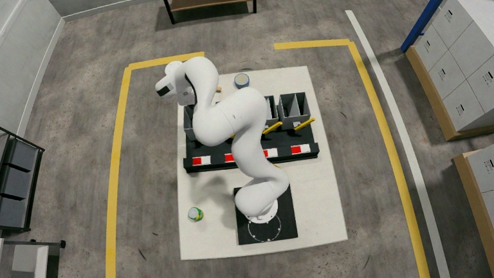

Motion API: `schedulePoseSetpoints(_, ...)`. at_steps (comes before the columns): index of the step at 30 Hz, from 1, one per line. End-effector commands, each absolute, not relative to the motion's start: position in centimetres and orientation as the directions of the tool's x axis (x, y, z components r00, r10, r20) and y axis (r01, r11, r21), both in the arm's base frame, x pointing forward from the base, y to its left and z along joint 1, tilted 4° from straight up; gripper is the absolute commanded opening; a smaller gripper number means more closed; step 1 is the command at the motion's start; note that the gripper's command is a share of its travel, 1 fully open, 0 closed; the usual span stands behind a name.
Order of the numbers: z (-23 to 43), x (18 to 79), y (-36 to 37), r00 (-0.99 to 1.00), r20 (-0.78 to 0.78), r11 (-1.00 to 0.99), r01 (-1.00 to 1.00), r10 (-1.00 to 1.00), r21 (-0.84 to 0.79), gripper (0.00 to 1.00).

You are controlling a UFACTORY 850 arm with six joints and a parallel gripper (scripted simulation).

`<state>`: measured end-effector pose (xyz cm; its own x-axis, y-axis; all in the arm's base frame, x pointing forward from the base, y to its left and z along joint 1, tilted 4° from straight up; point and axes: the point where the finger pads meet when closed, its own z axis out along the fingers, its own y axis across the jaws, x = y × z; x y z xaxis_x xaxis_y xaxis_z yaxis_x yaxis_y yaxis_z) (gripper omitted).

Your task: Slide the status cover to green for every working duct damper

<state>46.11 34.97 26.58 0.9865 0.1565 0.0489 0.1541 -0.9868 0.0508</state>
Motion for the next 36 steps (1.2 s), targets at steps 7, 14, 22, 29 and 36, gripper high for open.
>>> schedulePoseSetpoints(7,26.67,46.15,35.02,0.896,0.033,-0.896,0.441,0.443,0.061,0.0)
schedulePoseSetpoints(14,26.67,46.14,35.03,0.807,0.022,-0.807,0.587,0.59,0.065,0.0)
schedulePoseSetpoints(22,26.67,46.14,35.03,0.681,0.009,-0.68,0.73,0.732,0.068,0.0)
schedulePoseSetpoints(29,26.67,46.13,35.04,0.551,-0.002,-0.55,0.832,0.834,0.069,0.0)
schedulePoseSetpoints(36,26.67,46.13,35.04,0.423,-0.012,-0.422,0.904,0.906,0.068,0.0)
